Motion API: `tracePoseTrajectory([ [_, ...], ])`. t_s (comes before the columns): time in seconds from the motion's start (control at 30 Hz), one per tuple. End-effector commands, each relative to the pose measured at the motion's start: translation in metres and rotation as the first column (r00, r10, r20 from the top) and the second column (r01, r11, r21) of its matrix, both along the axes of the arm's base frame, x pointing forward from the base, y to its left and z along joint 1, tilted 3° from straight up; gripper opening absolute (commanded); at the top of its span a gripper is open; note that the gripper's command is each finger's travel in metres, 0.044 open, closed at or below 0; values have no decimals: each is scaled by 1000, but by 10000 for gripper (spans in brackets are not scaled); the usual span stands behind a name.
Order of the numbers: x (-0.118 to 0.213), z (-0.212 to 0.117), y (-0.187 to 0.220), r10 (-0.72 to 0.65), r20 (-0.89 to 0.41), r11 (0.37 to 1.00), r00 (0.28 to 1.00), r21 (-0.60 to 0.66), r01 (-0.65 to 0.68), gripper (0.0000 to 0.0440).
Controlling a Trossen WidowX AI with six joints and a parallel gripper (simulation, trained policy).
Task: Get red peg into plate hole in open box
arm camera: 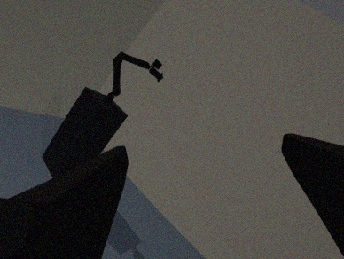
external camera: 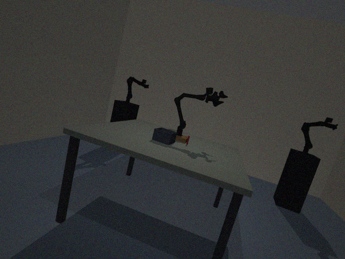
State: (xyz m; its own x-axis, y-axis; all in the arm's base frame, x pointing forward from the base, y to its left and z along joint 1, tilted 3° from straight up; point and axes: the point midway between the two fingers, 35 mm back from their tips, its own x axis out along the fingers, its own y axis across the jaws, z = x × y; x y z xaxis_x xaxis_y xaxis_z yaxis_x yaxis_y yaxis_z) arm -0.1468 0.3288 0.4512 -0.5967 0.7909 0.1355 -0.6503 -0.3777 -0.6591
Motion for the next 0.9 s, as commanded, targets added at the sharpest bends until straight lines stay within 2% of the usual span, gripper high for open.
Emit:
tracePoseTrajectory([
  [0.0,6,0,1,-20,-8,1000,1000,-4,20,420],
  [0.07,20,-1,4,-67,-31,997,997,-28,66,440],
  [0.4,93,-38,22,-304,-143,928,942,-269,259,440],
  [0.63,140,-66,24,-468,-210,832,859,-433,348,440],
  [0.87,184,-91,18,-623,-265,714,736,-578,397,440],
])
